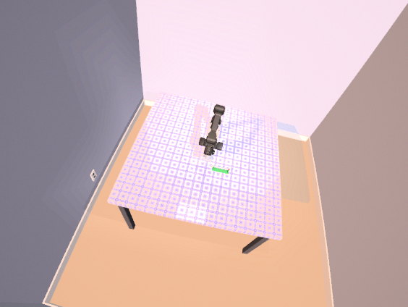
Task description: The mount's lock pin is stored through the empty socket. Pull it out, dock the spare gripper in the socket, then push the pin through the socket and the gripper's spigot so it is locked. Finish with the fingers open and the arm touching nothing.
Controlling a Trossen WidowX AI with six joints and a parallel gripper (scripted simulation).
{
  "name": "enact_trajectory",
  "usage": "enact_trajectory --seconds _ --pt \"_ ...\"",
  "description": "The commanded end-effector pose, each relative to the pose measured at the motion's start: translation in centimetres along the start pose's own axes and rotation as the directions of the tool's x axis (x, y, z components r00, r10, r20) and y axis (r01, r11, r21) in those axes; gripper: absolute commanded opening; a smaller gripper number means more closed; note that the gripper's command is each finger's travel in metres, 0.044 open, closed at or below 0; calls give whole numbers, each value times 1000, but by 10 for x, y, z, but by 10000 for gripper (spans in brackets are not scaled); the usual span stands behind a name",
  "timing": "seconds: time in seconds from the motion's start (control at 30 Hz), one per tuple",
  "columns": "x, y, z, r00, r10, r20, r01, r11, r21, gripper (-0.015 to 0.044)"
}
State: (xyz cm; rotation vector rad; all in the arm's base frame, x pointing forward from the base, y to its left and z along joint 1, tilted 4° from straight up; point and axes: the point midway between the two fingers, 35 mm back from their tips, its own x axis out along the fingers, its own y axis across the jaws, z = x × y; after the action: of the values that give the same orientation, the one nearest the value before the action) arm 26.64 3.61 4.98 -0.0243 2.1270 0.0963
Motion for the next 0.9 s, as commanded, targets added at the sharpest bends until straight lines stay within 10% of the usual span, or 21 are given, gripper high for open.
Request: enact_trajectory --seconds 0.0,0.73,0.87 --pt "-1 0 6 1000 -1 14 1 1000 -3 0" --pt "7 0 12 1000 -1 -4 1 1000 -1 0" --pt "7 0 12 1000 -1 -4 1 1000 -1 105"
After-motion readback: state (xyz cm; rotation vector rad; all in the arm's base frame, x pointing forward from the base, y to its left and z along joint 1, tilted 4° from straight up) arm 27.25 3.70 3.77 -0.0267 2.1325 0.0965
